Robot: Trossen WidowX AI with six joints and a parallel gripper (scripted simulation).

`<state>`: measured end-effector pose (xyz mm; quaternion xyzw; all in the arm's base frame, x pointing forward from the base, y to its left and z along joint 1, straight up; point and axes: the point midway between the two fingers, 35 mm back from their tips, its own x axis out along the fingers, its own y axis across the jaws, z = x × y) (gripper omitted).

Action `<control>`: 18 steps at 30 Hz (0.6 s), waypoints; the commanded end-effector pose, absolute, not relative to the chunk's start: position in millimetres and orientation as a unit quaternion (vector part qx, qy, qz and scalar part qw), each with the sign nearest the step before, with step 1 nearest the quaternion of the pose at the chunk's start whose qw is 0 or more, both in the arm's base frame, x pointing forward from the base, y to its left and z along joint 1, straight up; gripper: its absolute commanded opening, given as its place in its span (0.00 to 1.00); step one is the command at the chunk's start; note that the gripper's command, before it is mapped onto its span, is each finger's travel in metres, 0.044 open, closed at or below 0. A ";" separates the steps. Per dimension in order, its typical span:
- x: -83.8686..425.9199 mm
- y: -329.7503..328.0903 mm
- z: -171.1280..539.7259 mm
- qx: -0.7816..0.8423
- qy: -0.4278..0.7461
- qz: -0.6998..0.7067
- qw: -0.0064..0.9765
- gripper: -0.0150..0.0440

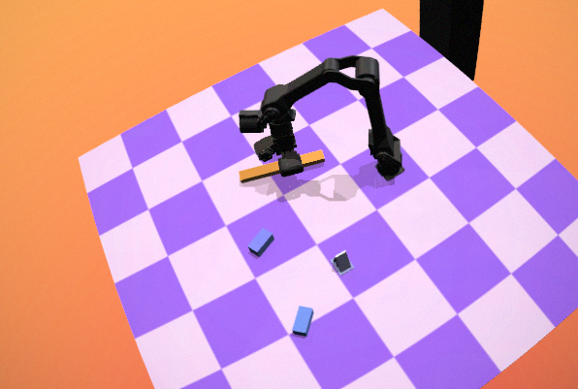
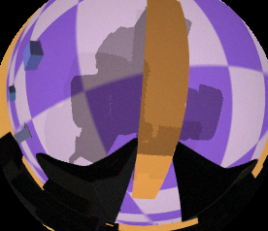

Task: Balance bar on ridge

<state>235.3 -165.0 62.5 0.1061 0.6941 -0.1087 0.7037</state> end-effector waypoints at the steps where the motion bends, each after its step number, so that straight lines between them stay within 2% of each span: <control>1: 237.9 -166.8 76.3 0.104 0.690 -0.110 0.708 0.25; 18: 237.7 -166.9 120.2 0.103 0.690 -0.110 0.707 0.25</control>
